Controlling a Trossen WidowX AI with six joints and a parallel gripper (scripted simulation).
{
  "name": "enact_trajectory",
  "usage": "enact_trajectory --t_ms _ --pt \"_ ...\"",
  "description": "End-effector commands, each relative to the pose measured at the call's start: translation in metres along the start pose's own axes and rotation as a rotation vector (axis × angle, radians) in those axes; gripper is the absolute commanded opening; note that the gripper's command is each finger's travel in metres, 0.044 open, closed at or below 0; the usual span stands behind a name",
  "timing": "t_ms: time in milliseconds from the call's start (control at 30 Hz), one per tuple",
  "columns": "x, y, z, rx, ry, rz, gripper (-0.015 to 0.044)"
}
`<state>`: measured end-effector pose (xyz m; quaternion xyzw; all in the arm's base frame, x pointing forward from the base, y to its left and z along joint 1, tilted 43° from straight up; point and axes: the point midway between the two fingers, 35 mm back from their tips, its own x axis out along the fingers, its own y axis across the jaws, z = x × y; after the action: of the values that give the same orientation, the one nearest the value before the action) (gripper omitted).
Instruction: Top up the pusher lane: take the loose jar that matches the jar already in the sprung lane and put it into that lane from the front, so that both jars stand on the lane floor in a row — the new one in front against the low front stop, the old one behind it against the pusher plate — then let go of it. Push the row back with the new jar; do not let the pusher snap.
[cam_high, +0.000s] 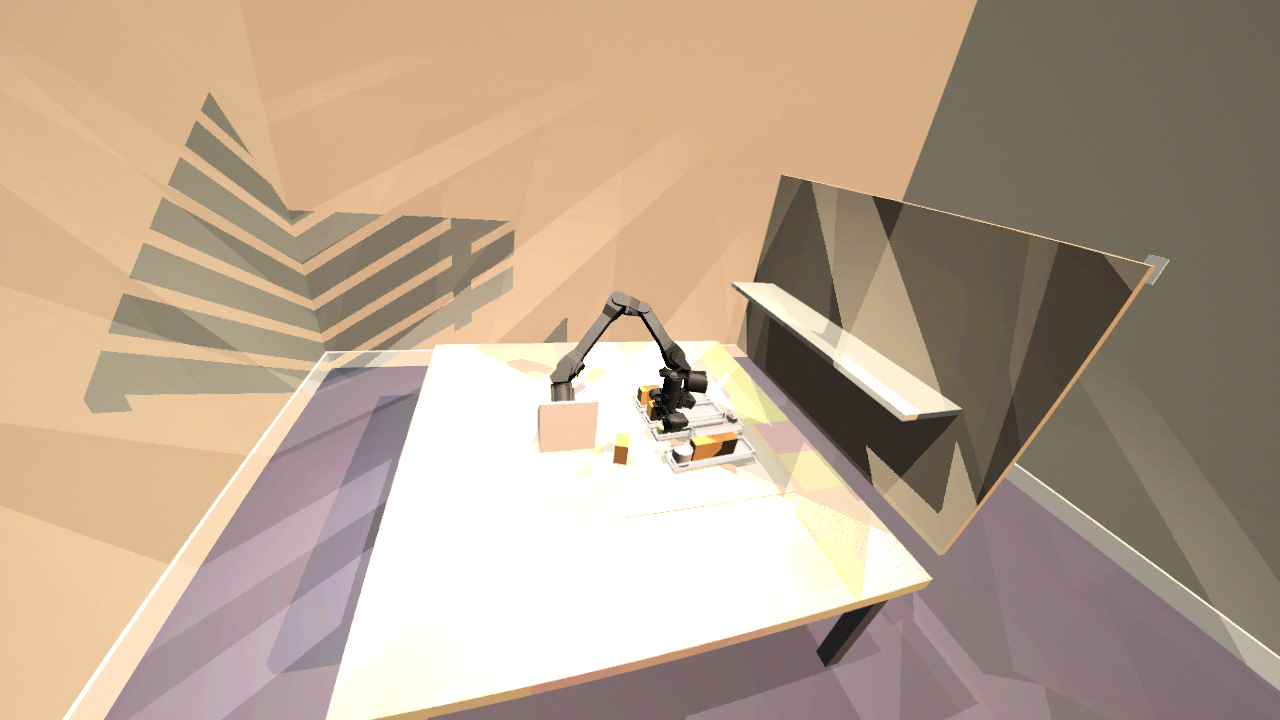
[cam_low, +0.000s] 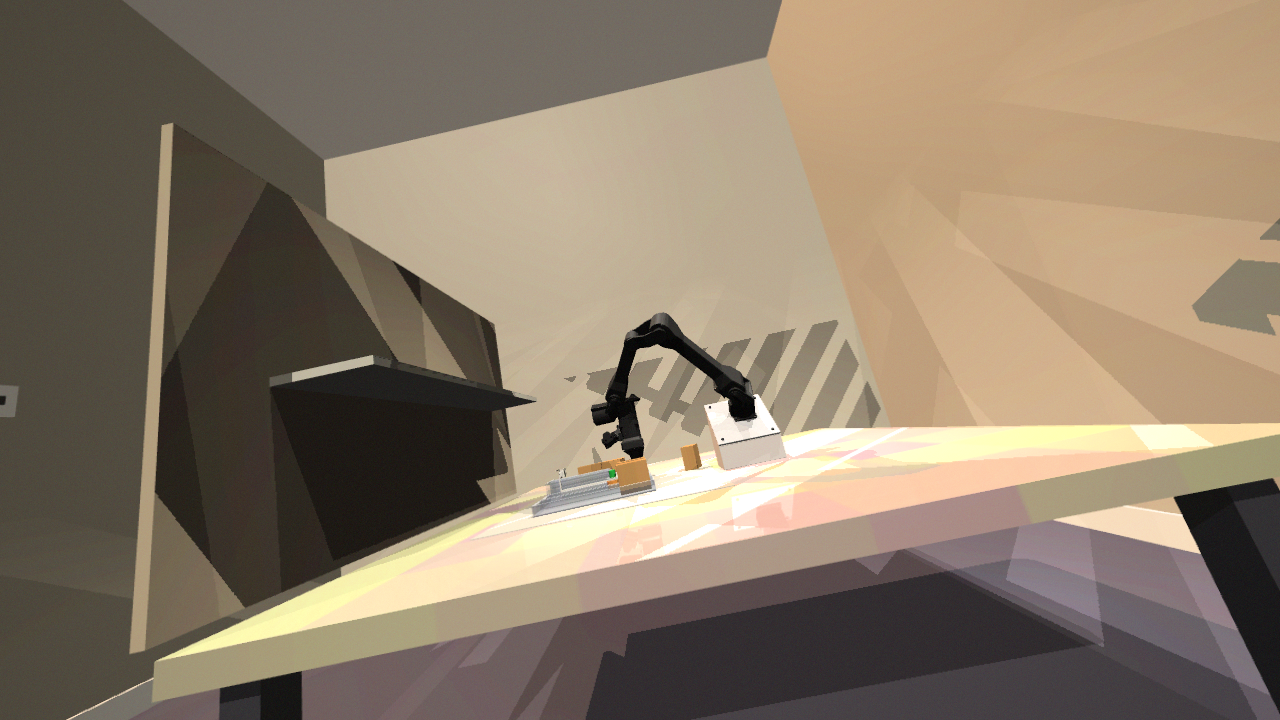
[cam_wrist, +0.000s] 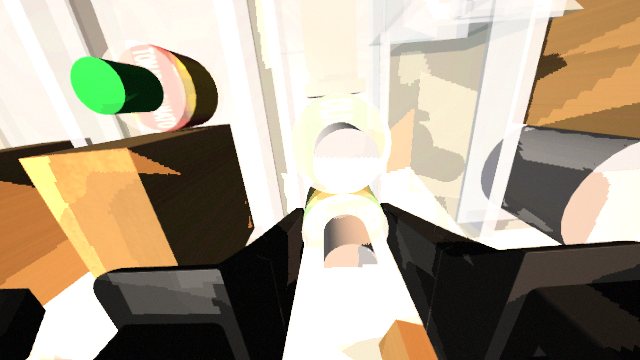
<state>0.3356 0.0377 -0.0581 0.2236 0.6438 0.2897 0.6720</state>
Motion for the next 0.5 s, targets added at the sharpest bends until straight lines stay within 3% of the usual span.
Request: enact_trajectory --t_ms 0,467 --pt "0.0015 0.0033 0.0015 -0.011 -0.006 0.010 0.0000" --pt "0.0016 0.0032 -0.0009 -0.011 -0.006 0.010 0.0000"
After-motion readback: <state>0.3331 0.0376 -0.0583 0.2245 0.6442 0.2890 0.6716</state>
